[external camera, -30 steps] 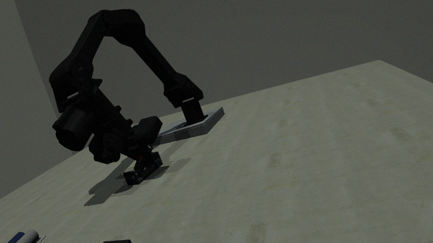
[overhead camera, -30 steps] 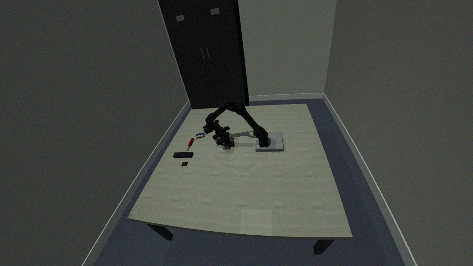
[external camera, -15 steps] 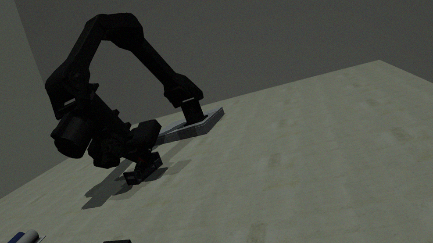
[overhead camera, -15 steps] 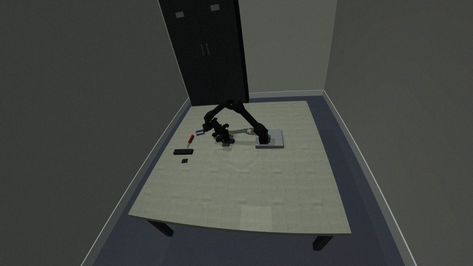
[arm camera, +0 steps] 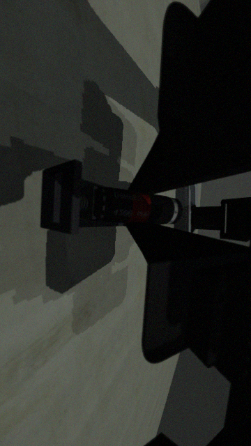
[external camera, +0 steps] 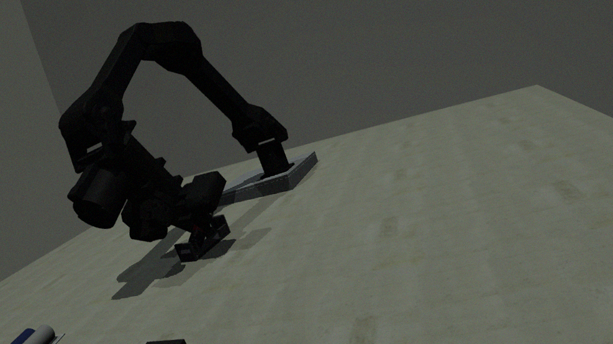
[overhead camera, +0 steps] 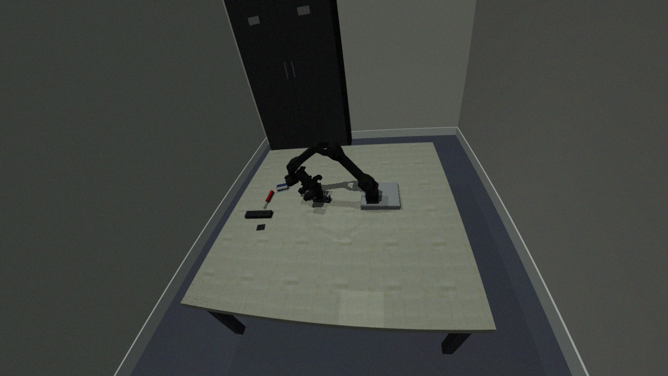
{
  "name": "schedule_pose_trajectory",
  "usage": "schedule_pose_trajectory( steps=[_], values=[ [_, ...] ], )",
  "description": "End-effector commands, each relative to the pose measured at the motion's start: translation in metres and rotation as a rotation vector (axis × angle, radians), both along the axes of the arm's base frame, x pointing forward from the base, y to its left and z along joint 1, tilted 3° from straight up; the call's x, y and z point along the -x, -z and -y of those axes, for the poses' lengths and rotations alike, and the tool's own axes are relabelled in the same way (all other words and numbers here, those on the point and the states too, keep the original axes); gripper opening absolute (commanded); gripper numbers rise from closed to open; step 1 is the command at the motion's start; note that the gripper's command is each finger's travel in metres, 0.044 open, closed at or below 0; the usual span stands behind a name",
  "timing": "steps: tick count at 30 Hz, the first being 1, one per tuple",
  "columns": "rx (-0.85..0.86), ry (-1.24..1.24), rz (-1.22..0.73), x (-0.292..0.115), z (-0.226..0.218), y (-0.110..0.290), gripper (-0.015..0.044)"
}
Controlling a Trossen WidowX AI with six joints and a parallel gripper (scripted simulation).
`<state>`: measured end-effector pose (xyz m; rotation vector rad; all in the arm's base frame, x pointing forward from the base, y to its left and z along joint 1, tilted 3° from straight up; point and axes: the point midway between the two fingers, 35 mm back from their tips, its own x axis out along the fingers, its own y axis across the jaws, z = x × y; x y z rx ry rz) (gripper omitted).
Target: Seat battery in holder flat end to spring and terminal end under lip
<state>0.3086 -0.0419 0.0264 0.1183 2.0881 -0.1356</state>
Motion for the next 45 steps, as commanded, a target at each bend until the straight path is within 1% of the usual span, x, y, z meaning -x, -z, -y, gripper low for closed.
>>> schedule_pose_trajectory(
  steps=[1, 15, 45],
  values=[
    [0.001, 0.004, 0.011, -0.0054, 0.0005, 0.0002, 0.0075],
    [0.001, 0.003, 0.009, -0.0111, 0.0013, 0.0004, 0.0075],
    [0.02, -0.005, 0.151, -0.0078, 0.0009, 0.0048, 0.0075]
  ],
)
